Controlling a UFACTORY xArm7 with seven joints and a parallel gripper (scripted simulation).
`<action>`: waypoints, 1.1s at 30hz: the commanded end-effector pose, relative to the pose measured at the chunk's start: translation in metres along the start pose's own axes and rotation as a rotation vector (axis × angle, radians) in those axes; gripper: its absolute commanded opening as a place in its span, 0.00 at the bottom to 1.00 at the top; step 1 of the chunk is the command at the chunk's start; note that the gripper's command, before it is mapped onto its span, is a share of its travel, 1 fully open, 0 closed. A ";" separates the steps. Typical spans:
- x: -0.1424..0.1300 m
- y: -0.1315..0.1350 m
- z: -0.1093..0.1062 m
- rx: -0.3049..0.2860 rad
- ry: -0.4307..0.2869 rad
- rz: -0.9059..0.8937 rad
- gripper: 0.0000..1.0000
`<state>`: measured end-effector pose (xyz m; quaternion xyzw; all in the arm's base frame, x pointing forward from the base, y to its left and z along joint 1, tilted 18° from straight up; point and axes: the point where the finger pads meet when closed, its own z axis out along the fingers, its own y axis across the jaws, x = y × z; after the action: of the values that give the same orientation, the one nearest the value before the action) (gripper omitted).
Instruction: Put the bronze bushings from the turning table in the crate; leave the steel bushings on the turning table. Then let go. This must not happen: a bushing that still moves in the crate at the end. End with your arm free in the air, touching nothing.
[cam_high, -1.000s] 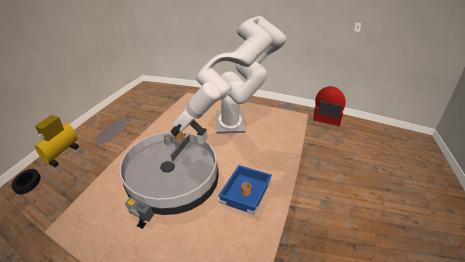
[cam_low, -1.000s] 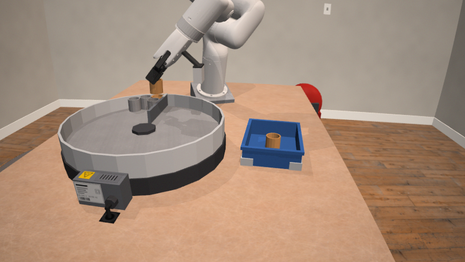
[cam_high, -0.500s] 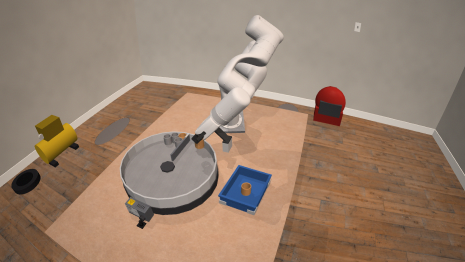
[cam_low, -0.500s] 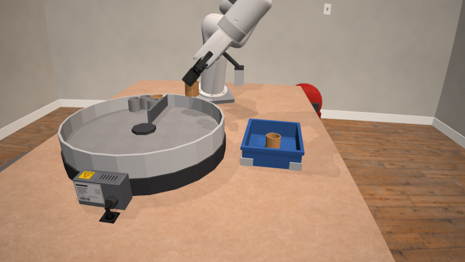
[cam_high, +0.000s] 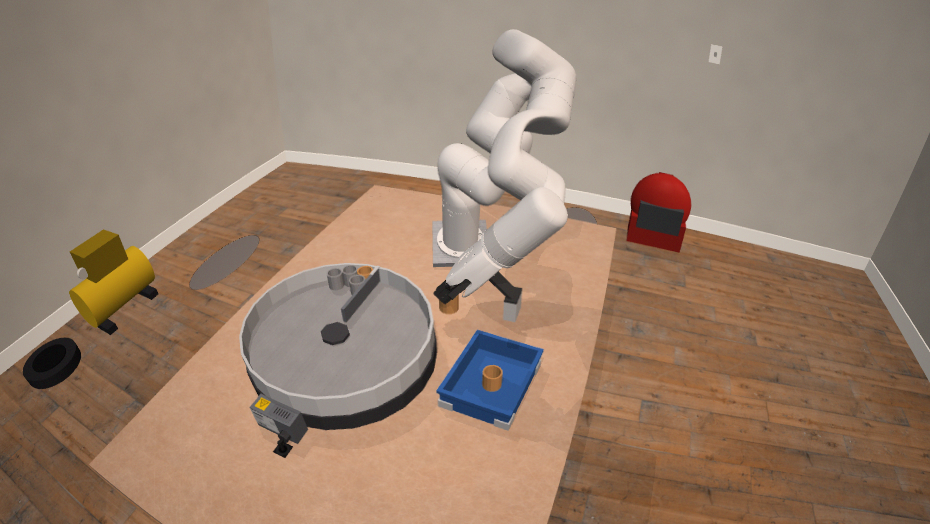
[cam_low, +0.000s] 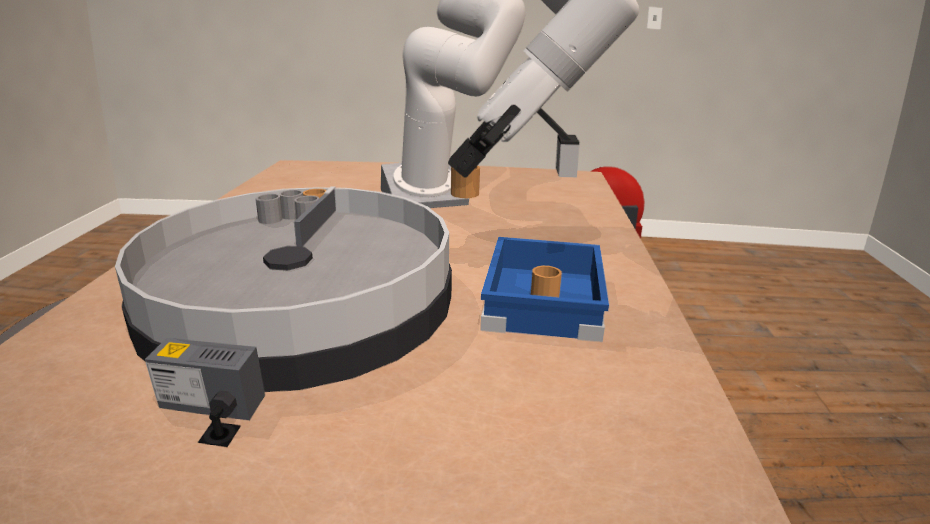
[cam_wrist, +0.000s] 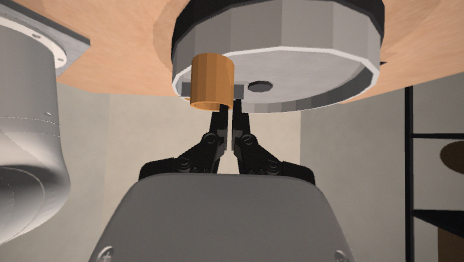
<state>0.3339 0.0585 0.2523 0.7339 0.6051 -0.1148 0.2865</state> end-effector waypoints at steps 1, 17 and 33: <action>0.031 0.007 -0.028 0.007 -0.009 0.005 0.00; 0.087 0.017 -0.073 0.007 -0.009 0.005 0.00; 0.090 0.017 -0.076 0.007 -0.009 0.005 0.00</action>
<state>0.3579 0.1729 0.2710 0.7357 0.6016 -0.1208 0.2868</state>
